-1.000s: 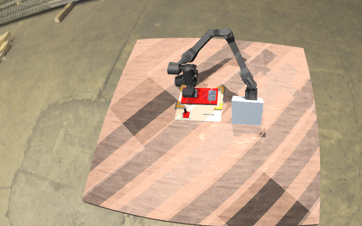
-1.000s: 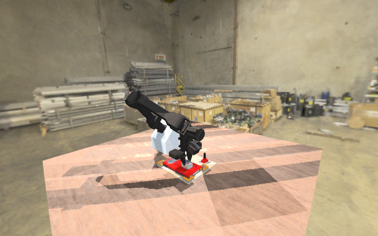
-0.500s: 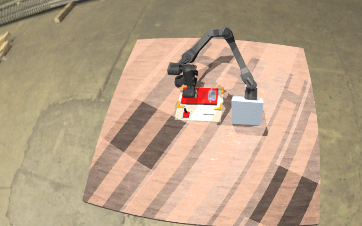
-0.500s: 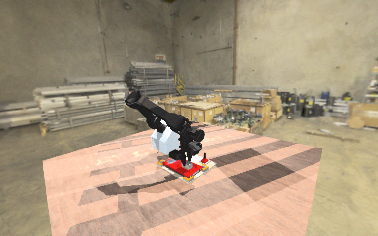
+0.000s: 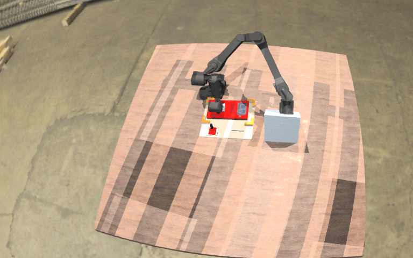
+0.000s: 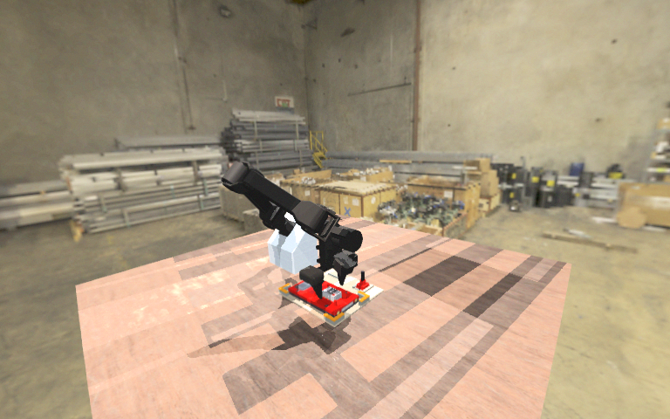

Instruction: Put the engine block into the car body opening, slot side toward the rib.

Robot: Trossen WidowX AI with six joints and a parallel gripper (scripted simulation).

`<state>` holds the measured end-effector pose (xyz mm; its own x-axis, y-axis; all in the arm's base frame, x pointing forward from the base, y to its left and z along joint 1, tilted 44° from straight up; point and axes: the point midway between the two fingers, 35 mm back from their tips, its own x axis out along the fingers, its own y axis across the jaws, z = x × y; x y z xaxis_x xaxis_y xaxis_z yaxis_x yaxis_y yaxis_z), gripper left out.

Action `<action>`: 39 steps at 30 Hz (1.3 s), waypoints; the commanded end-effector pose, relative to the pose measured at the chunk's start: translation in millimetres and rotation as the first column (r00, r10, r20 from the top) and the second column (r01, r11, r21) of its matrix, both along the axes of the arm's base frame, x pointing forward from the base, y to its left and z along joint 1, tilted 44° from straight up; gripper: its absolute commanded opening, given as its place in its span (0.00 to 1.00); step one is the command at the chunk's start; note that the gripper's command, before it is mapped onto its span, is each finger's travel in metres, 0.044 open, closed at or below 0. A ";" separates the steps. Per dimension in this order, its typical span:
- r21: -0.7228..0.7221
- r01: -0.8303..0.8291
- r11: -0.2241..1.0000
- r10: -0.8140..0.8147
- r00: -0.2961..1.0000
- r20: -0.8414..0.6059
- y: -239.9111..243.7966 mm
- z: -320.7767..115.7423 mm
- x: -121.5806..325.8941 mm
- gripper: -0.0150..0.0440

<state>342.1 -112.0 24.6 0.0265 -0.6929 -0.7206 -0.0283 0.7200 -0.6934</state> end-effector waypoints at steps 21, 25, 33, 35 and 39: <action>-0.002 -0.002 1.000 0.002 1.000 0.000 10.9 10.3 -0.2 0.56; -0.002 -0.002 1.000 0.002 1.000 0.000 10.9 10.3 -0.2 0.38; -0.002 -0.002 1.000 0.002 1.000 0.000 10.9 10.3 -0.2 0.25; -0.002 -0.002 1.000 0.002 1.000 0.000 10.9 10.3 -0.2 0.25; -0.002 -0.002 1.000 0.002 1.000 0.000 10.9 10.3 -0.2 0.25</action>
<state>342.0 -100.8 34.3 0.0281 -0.6920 -0.7214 -0.0327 0.7207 -0.6925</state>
